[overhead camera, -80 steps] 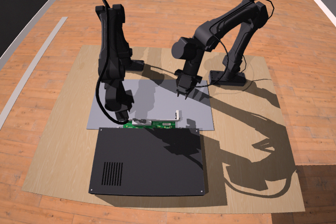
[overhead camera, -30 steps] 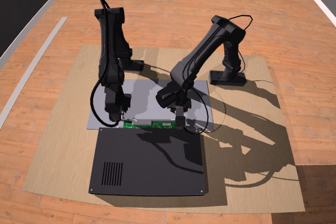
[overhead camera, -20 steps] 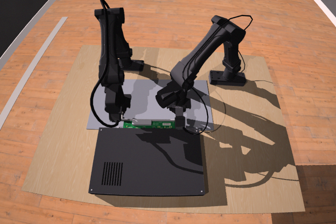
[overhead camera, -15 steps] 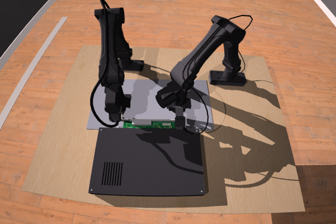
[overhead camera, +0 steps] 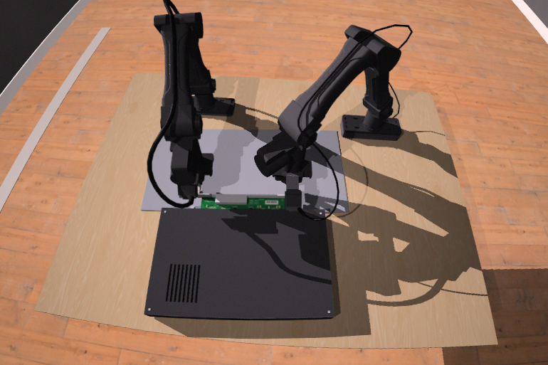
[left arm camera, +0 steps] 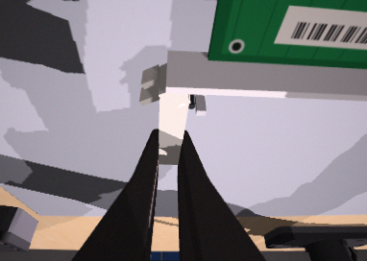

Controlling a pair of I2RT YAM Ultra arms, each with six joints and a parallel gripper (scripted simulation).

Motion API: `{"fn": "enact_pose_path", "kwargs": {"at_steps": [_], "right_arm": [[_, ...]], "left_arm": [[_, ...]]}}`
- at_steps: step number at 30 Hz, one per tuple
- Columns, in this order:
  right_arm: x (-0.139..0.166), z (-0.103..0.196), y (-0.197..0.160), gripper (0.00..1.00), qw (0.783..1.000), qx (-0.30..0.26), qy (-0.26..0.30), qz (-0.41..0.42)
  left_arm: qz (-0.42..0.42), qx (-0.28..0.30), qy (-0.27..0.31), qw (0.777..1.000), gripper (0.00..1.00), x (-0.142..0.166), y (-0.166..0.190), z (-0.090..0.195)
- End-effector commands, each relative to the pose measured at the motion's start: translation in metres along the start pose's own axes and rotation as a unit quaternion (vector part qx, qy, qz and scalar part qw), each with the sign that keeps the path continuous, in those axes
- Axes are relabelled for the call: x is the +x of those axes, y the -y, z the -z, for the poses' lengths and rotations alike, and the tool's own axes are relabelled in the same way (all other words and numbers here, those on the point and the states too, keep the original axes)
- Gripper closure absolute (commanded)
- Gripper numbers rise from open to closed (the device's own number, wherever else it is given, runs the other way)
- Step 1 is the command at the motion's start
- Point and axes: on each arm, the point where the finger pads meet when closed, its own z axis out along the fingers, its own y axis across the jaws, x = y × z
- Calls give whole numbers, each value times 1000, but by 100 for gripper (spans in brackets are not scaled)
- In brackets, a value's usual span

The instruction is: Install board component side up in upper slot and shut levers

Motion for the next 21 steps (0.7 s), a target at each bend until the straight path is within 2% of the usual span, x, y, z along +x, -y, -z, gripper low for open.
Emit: {"fn": "enact_pose_path", "kwargs": {"at_steps": [1,21], "right_arm": [[-1,-1,4,97,999,-4,9,37],[-2,-2,14,97,986,-3,2,168]], "left_arm": [[-35,8,14,999,97,-5,-3,4],[-166,5,16,986,97,-8,-13,4]]}}
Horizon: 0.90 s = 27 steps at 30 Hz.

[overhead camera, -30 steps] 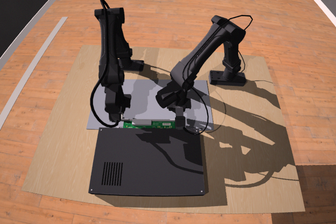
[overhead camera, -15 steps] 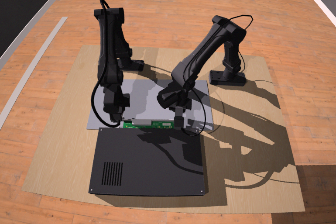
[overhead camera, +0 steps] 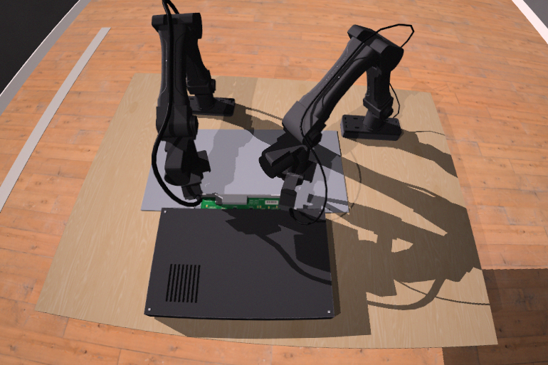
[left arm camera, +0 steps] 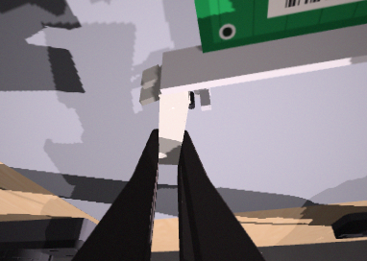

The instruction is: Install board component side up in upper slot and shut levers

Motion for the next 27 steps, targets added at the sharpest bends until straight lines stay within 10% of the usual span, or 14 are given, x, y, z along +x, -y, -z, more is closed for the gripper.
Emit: {"fn": "enact_pose_path", "kwargs": {"at_steps": [1,27], "right_arm": [[0,-2,4,97,999,-2,0,36],[-3,0,17,97,978,-2,0,206]], "left_arm": [[-36,3,17,999,97,-5,-5,4],[-196,0,18,980,97,-8,-17,4]]}}
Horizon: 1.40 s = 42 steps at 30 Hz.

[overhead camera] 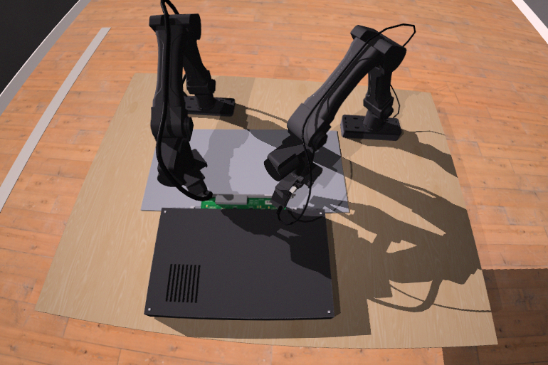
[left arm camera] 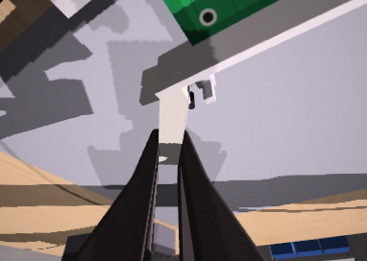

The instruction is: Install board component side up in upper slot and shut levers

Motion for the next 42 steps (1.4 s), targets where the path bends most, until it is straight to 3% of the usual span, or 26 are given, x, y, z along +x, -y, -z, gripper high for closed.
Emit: {"fn": "enact_pose_path", "kwargs": {"at_steps": [1,27,42], "right_arm": [[0,1,5,97,999,-6,-5,40],[-3,1,16,97,980,-8,-3,198],[-7,1,23,97,952,-9,-1,305]], "left_arm": [[-38,-2,18,999,97,-4,-7,4],[-198,-5,19,980,97,-10,-18,3],[-307,-7,15,952,97,-14,-25,4]]}}
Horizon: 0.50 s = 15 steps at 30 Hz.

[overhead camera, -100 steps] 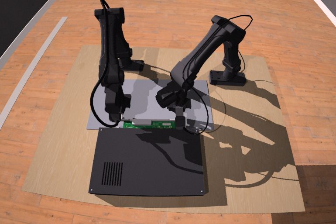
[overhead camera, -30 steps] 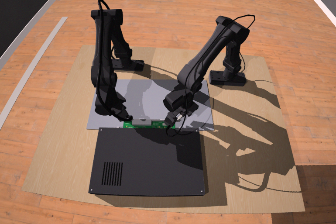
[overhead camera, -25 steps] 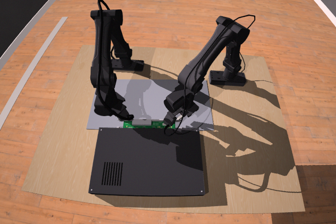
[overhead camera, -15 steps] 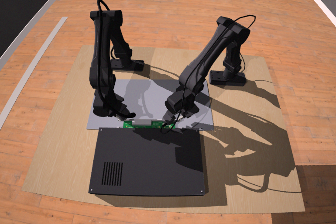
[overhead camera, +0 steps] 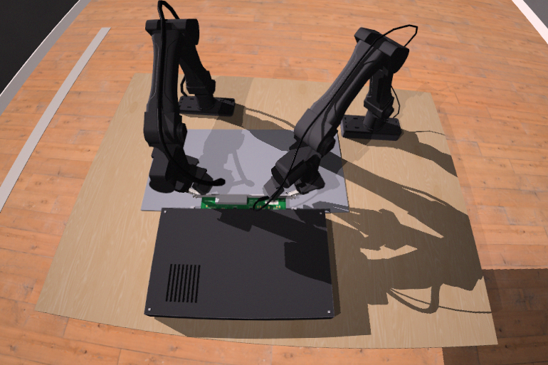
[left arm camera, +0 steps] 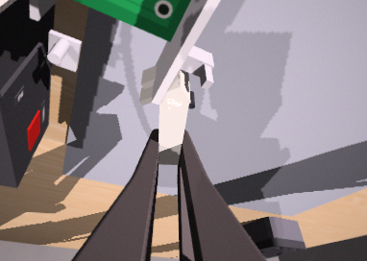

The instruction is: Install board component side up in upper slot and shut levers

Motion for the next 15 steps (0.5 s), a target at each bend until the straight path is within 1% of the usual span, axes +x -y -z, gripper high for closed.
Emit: {"fn": "enact_pose_path", "kwargs": {"at_steps": [1,15], "right_arm": [[1,1,3,97,1000,-9,2,29],[-1,1,10,97,992,-8,4,129]], "left_arm": [[-29,-7,9,1000,97,-4,-8,5],[-121,-4,1,993,97,-2,-13,3]]}}
